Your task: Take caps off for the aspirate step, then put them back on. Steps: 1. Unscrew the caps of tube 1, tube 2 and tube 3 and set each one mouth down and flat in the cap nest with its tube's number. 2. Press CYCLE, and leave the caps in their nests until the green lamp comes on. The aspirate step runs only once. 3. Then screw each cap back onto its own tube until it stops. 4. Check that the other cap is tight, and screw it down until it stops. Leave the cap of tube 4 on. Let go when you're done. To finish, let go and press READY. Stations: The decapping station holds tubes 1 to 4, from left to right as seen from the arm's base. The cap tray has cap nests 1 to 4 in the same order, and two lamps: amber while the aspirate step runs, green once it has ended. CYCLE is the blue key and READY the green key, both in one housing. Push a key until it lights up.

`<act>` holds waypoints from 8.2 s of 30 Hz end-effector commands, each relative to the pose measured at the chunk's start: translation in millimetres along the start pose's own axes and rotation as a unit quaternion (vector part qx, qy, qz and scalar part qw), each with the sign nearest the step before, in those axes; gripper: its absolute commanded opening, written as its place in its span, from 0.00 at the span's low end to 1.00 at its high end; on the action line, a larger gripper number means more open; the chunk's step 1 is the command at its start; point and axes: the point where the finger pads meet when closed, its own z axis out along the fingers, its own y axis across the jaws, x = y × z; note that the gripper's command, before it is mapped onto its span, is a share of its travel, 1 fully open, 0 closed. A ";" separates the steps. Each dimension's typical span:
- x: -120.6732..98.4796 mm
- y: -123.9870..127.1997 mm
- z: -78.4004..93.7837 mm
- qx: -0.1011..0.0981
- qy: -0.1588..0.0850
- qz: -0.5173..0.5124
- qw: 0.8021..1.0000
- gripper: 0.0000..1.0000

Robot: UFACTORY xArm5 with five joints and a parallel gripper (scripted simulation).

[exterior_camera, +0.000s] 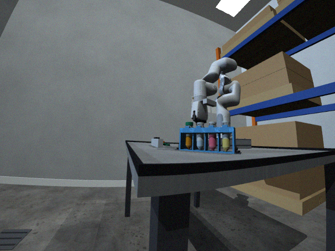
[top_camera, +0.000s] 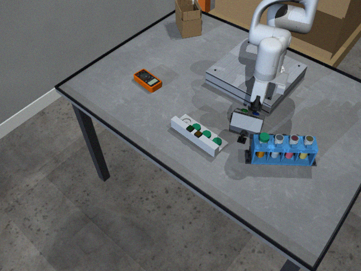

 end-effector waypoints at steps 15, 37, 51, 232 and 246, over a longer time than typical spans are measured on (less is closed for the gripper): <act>0.2 1.9 5.7 -0.002 0.008 0.000 1.000 0.00; 0.3 1.8 12.4 -0.002 0.008 0.000 1.000 0.00; 0.4 1.8 16.4 -0.002 0.008 0.000 1.000 0.00; -186.6 233.7 6.1 -0.006 0.005 -0.568 0.823 1.00; -186.6 233.7 6.1 -0.006 0.005 -0.568 0.823 1.00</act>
